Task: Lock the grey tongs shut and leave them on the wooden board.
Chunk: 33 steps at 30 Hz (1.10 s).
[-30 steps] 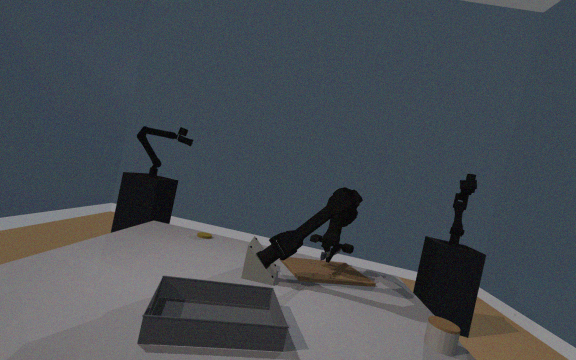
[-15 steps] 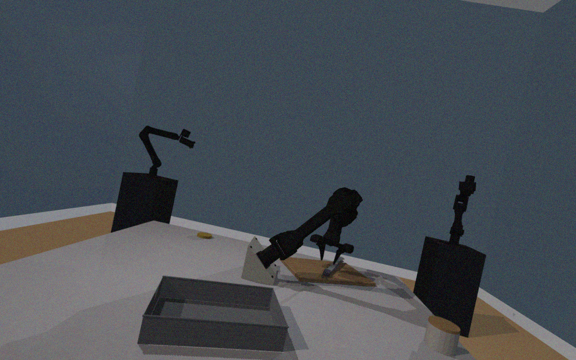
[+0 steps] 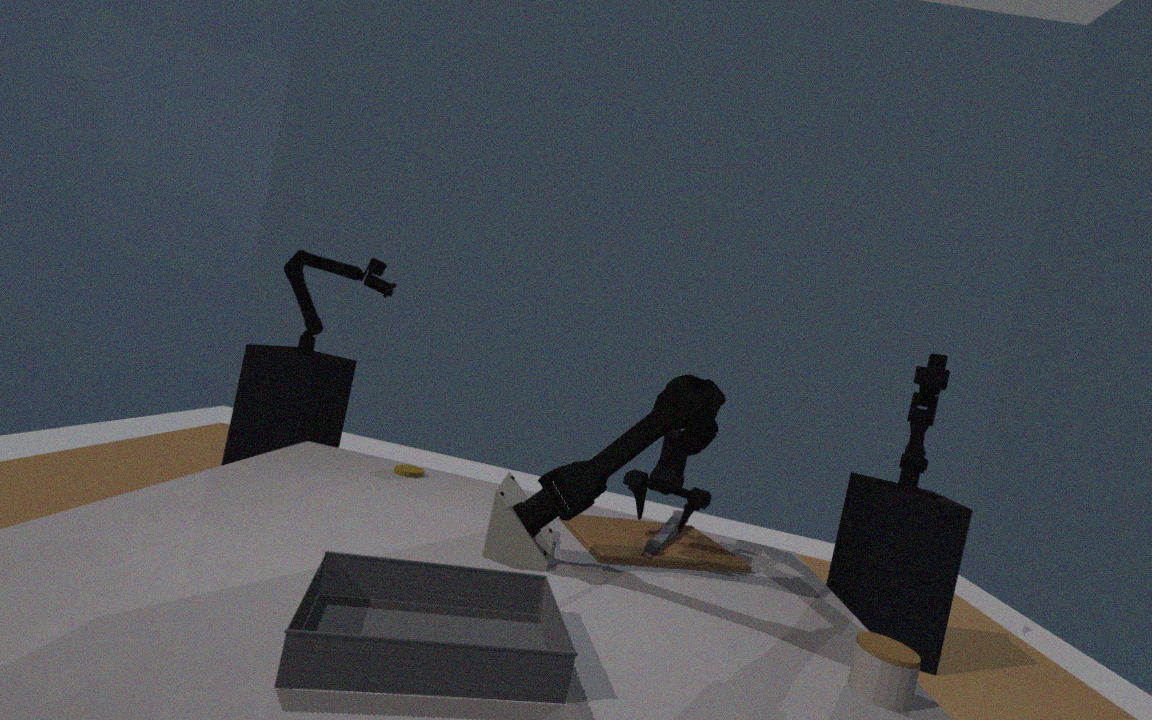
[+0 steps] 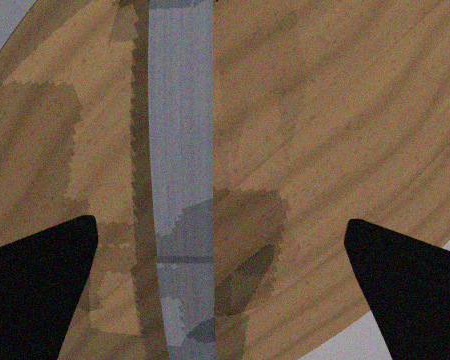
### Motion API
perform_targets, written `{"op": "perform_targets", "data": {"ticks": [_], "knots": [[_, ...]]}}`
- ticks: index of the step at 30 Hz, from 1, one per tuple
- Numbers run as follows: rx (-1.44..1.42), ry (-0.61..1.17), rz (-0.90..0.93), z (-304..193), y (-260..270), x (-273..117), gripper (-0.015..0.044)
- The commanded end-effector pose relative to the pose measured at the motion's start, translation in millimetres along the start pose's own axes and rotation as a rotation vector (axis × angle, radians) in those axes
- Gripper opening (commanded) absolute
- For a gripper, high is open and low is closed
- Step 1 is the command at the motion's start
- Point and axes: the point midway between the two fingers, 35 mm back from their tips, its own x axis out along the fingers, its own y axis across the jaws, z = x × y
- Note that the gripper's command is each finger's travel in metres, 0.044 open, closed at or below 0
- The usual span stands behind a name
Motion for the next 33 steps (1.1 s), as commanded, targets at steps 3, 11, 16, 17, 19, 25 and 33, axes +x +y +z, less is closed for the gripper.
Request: {"op": "perform_targets", "data": {"ticks": [3, 11, 16, 17, 19, 25, 33], "knots": [[-0.041, 0.009, 0.013, 8, 37, 0, 0.0440], [-0.040, 0.018, 0.082, 37, 102, -12, 0.0440], [-0.068, -0.012, 0.100, 47, 115, -8, 0.0440], [-0.053, -0.018, 0.103, 50, 118, -7, 0.0440], [-0.046, -0.038, 0.128, 58, 129, -9, 0.0440], [-0.050, -0.212, 0.169, 113, 172, 0, 0.0440], [-0.032, -0.464, 0.207, 201, 220, -9, 0.0440]]}}
